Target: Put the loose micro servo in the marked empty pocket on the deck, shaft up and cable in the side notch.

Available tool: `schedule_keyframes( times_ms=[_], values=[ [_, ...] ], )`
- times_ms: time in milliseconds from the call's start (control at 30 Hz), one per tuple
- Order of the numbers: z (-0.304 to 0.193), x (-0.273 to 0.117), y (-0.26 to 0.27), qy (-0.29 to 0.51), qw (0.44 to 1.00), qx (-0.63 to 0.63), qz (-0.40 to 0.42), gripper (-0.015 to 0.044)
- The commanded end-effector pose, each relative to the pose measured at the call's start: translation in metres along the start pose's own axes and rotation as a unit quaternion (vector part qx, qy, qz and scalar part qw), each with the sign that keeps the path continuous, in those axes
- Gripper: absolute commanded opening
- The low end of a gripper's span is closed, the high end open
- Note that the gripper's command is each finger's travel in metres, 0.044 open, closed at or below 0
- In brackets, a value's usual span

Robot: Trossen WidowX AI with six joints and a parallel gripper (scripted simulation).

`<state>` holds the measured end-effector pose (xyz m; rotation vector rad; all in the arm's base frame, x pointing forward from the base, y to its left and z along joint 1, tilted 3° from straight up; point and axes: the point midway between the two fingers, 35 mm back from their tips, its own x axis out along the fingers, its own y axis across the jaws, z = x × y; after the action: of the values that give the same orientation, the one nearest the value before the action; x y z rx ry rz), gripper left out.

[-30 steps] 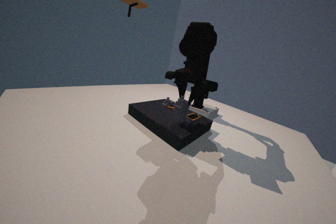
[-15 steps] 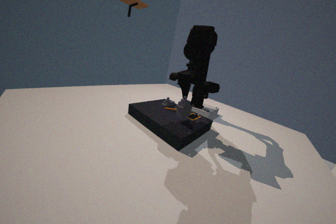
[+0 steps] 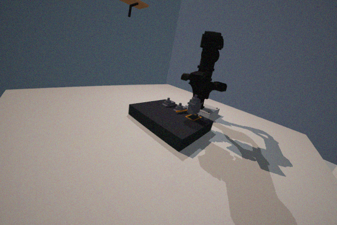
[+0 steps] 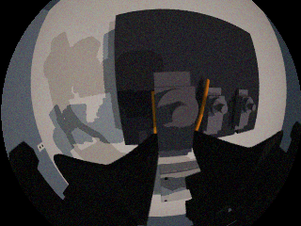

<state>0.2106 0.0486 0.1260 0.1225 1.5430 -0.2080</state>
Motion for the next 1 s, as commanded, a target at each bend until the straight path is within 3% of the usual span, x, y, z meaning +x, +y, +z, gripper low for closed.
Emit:
schedule_keyframes(
  times_ms=[0, 967],
  values=[
    [-0.016, -0.002, -0.001, -0.004, 1.000, 0.002, 0.002, 0.0000],
    [-0.016, 0.019, 0.000, -0.004, 1.000, 0.002, 0.002, 0.0000]
  ],
)
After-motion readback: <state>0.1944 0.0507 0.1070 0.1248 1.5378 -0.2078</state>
